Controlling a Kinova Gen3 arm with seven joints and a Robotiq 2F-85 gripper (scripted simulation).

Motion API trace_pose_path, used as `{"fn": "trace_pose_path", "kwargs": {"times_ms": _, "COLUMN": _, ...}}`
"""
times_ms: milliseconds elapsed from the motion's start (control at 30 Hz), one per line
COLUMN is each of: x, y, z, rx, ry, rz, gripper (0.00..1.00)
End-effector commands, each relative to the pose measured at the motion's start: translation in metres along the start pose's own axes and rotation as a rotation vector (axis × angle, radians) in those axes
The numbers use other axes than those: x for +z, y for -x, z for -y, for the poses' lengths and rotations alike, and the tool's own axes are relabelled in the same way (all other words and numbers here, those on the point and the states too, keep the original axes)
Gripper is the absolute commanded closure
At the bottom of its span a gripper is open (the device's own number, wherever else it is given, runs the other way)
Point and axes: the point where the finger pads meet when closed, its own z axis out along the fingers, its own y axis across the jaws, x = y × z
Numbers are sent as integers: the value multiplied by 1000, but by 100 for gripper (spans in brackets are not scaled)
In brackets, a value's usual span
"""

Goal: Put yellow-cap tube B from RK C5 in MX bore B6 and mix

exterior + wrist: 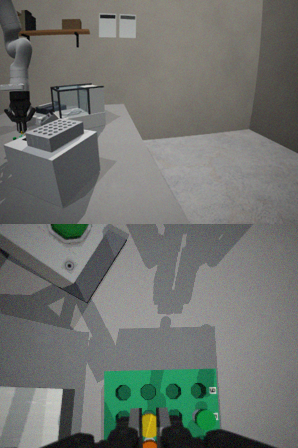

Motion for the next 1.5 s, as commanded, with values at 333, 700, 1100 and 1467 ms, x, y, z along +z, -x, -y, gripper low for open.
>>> {"fn": "trace_pose_path", "kwargs": {"times_ms": 333, "x": -12, "y": -3, "z": 0, "rx": 0, "ry": -1, "rz": 0, "gripper": 90}}
{"fn": "trace_pose_path", "kwargs": {"times_ms": 700, "x": -24, "y": -5, "z": 0, "rx": 0, "ry": -1, "rz": 0, "gripper": 90}}
{"fn": "trace_pose_path", "kwargs": {"times_ms": 1100, "x": -33, "y": -4, "z": 0, "rx": 0, "ry": -1, "rz": 0, "gripper": 90}}
{"fn": "trace_pose_path", "kwargs": {"times_ms": 1467, "x": -37, "y": 18, "z": -1, "rx": 0, "ry": -1, "rz": 0, "gripper": 90}}
